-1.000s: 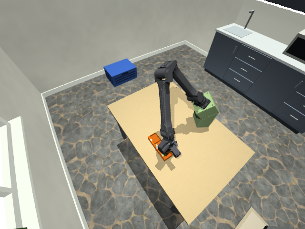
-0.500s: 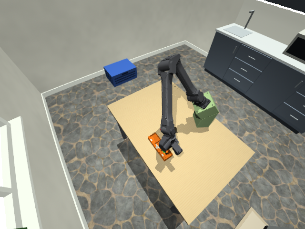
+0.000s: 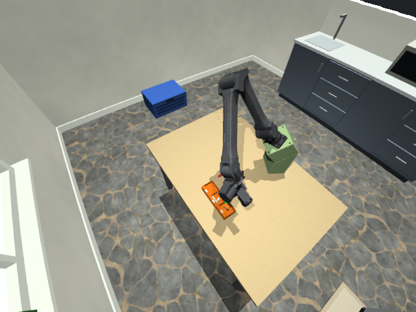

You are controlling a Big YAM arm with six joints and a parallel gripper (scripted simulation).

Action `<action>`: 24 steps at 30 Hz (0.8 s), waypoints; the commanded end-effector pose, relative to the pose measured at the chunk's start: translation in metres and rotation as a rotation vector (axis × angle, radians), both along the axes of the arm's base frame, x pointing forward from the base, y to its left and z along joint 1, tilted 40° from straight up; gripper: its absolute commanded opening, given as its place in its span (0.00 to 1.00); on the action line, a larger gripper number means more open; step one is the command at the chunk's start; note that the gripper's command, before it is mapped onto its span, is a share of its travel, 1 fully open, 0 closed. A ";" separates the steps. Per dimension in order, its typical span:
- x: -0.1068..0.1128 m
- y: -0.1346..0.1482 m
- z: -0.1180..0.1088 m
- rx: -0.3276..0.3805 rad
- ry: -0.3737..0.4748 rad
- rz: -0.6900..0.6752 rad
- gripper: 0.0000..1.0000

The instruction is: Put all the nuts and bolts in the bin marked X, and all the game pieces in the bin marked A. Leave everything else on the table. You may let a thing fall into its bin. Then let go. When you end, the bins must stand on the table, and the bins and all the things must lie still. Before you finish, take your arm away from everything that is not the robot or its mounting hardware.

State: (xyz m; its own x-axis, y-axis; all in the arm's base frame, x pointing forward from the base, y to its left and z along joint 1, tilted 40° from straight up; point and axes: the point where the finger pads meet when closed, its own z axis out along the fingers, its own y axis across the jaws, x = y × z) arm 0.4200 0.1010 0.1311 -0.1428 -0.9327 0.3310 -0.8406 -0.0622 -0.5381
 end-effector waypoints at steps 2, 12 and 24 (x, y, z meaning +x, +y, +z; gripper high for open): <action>0.004 0.025 0.047 0.045 -0.071 0.007 1.00; 0.000 0.020 0.036 0.030 -0.044 0.002 1.00; 0.005 0.024 0.043 0.040 -0.057 -0.003 1.00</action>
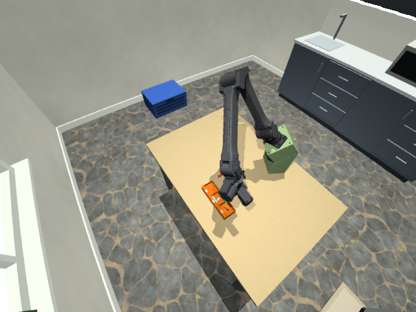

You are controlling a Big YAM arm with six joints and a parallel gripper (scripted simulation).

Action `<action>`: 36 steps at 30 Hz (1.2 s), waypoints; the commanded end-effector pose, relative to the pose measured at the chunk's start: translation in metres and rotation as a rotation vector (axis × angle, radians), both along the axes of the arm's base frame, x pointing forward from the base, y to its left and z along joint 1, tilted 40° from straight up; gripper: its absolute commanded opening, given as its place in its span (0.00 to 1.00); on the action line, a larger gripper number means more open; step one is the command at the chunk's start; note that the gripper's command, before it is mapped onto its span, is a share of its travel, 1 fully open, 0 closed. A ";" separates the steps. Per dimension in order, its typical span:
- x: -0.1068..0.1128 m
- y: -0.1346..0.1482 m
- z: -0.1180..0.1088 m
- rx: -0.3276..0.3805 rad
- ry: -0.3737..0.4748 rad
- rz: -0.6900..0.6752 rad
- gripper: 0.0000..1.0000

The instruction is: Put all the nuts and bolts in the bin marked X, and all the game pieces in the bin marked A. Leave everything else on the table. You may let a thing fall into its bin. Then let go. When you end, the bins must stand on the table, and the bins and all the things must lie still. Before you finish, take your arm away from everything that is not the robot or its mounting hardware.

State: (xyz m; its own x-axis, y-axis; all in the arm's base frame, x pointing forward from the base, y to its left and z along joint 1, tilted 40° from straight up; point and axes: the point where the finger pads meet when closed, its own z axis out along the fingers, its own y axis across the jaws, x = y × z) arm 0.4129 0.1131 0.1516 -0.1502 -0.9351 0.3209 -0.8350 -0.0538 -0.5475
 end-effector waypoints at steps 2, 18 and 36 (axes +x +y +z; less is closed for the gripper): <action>0.012 0.011 0.027 0.032 -0.053 0.003 1.00; 0.014 0.009 0.026 0.028 -0.047 0.001 1.00; 0.017 0.006 0.024 0.019 -0.035 -0.002 1.00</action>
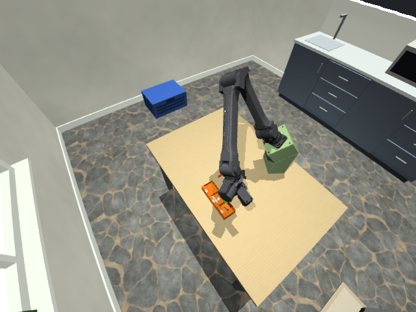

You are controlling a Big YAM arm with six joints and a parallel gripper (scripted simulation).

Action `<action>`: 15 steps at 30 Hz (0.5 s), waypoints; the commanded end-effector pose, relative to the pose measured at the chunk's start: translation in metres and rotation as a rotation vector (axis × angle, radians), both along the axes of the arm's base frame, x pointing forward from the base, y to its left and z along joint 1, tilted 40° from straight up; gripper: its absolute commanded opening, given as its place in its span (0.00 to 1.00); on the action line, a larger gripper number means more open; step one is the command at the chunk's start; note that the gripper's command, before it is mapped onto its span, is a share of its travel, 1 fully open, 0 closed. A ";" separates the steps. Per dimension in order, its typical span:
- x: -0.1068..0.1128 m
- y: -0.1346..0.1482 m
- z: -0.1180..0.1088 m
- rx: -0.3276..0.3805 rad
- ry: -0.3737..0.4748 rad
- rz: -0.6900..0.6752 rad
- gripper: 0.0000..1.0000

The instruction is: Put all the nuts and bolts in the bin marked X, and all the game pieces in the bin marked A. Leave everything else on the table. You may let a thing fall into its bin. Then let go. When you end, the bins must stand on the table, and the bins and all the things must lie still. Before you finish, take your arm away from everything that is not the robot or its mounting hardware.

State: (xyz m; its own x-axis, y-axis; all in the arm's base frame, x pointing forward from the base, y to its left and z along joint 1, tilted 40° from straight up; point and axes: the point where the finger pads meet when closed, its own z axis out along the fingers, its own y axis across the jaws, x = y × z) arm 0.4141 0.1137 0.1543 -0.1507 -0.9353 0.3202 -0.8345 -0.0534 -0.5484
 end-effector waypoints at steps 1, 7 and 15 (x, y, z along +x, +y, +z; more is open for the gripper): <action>0.016 0.005 0.021 0.018 -0.034 -0.002 1.00; 0.016 0.004 0.022 0.018 -0.036 -0.003 1.00; 0.017 0.003 0.021 0.019 -0.036 -0.004 1.00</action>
